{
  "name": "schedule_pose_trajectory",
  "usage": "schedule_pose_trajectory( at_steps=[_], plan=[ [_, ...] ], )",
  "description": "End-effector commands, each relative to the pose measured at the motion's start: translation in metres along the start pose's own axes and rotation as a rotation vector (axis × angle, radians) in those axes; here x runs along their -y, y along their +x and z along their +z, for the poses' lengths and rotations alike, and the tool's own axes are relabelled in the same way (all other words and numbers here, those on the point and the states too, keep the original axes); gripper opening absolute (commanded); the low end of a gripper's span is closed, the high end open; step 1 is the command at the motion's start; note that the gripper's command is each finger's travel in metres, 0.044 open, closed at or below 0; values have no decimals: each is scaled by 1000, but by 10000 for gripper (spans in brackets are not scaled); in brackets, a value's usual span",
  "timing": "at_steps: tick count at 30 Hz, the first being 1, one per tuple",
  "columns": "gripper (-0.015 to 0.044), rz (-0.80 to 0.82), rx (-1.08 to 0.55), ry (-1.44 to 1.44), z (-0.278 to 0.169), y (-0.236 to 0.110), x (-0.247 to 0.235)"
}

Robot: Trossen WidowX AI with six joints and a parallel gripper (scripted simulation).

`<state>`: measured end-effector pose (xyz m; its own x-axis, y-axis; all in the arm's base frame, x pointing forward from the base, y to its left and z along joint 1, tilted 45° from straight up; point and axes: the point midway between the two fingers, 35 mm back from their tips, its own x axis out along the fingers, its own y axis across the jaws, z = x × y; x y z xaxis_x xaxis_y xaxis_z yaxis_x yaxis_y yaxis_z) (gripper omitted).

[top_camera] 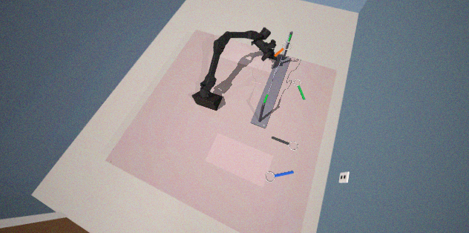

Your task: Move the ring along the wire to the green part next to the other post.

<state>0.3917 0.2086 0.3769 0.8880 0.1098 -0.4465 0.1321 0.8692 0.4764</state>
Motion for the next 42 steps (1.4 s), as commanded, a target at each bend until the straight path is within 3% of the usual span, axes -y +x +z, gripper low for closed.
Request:
schedule_pose_trajectory(
  at_steps=[1, 42],
  plan=[
    [-150, -57, 7, -87, 2, -1, 18],
    [-150, -476, 22, -824, 53, -29, 123]
  ],
)
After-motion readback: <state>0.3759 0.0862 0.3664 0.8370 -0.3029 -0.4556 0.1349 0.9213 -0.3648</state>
